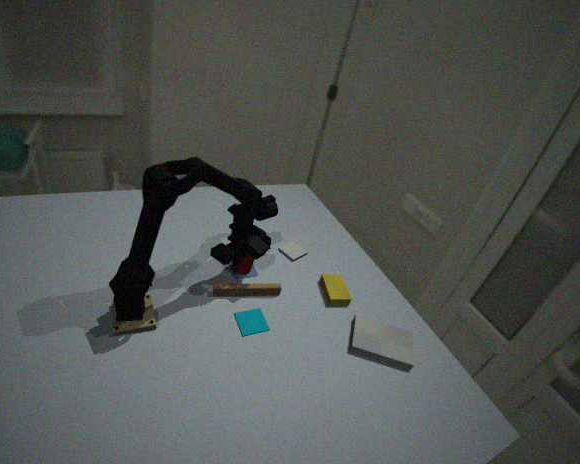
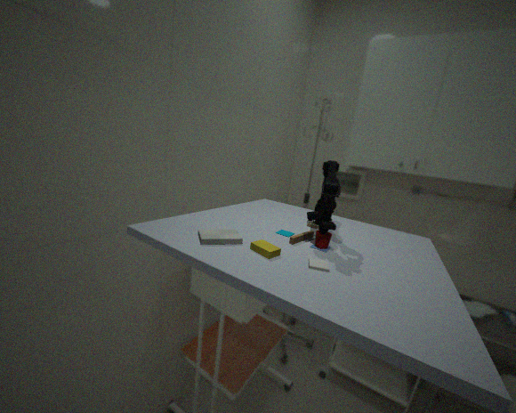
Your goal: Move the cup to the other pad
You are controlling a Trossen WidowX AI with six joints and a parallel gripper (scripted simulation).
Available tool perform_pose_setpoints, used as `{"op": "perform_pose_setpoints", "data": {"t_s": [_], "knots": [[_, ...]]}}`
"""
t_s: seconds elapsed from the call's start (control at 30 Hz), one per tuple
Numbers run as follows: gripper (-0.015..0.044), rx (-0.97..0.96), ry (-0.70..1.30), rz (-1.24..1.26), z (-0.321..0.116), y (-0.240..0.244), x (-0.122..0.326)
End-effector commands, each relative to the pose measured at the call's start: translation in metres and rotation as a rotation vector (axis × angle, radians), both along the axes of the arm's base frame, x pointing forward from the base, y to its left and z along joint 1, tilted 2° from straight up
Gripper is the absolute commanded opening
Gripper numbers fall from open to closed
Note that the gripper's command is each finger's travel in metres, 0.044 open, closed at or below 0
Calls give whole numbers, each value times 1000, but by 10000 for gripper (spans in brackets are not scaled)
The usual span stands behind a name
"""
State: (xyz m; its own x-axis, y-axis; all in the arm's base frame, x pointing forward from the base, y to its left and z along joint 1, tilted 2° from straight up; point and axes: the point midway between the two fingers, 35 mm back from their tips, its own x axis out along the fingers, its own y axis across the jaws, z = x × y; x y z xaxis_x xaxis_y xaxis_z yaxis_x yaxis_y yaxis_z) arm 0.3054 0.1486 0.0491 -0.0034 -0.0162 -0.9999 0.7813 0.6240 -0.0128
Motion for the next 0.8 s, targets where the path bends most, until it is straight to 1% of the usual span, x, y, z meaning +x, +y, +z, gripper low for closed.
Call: {"op": "perform_pose_setpoints", "data": {"t_s": [0.0,0.2,0.67,0.77], "knots": [[0,0,1,0,0,0,0],[0,0,0,0,8,0,1],[0,2,-1,-4,55,0,-1],[0,3,-1,-4,60,-1,-2]]}}
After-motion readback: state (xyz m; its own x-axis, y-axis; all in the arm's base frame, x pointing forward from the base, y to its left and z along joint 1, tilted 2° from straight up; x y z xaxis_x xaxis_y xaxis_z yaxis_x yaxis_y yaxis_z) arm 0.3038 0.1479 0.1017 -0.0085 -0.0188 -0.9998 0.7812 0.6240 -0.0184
